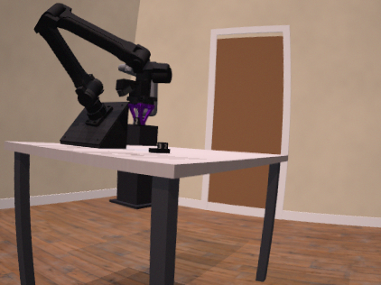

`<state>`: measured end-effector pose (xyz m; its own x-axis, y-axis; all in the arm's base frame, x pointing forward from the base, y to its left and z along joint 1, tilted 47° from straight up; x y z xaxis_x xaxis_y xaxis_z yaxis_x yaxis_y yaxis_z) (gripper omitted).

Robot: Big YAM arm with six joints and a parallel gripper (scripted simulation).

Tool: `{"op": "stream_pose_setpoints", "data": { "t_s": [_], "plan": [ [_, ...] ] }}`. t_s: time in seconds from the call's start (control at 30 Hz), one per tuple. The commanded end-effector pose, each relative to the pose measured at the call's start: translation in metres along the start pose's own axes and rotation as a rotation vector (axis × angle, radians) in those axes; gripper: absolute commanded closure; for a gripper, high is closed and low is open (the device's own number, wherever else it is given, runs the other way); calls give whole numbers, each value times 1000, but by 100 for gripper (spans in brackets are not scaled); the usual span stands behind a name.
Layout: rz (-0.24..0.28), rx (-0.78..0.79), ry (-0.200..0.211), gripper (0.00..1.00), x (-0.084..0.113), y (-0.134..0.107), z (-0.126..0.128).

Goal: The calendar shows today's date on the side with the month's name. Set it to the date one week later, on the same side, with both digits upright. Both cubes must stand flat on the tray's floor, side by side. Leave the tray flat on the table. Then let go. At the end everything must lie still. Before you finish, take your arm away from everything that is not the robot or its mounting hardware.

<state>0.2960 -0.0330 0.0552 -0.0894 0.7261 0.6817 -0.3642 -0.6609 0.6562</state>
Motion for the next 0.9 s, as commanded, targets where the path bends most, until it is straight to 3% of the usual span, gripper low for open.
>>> {"op": "stream_pose_setpoints", "data": {
  "t_s": [0.0,0.4,0.6,0.67,0.87],
  "plan": [
    [31,-35,43,75,20,-6,22],
    [24,72,38,75,18,-7,23],
    [14,271,26,75,12,-7,26],
    [14,271,26,75,12,-7,26],
    [14,517,24,75,11,-5,32]
  ]
}}
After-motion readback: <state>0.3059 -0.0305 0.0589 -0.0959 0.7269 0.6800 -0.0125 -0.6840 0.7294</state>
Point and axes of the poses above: the point where the finger pads meet when closed, its own x axis back along the fingers, its own z axis across the jaws, y = z × x, the point moved 1 cm from there along x, back along the fingers, and after that the axes turned 12 degrees about -x, right-handed, at the moved point
